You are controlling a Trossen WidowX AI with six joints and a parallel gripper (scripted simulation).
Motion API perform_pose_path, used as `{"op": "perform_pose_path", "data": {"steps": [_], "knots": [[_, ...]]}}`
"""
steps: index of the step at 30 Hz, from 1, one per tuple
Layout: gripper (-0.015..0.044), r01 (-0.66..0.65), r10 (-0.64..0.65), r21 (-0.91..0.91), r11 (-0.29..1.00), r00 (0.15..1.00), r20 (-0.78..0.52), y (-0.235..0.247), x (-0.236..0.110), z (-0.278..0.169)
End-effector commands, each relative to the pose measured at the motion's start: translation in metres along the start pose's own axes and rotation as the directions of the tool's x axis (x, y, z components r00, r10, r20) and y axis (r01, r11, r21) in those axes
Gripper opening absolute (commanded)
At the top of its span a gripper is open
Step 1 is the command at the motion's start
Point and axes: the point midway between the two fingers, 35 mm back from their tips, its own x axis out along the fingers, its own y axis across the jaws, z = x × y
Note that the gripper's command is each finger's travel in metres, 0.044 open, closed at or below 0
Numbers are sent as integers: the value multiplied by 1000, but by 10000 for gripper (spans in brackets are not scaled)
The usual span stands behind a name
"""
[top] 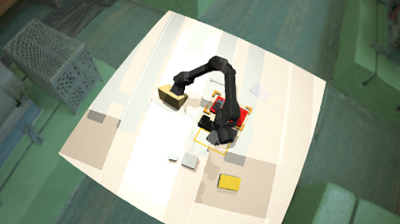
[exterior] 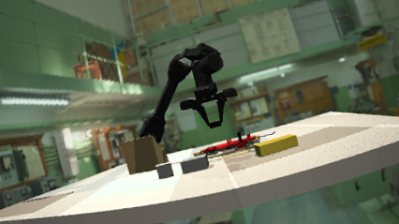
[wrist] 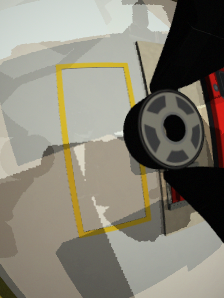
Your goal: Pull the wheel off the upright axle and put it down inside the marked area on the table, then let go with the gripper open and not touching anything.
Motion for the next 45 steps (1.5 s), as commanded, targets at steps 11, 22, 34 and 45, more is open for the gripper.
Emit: {"op": "perform_pose_path", "data": {"steps": [11,22,34,45], "knots": [[0,6,-6,-10,1000,1000,1,-3,24,3],[0,5,-5,-10,1000,1000,0,-2,85,3],[79,13,-13,-15,1000,1000,0,-4,102,2],[300,11,-11,-14,1000,1000,1,-3,87,3]]}}
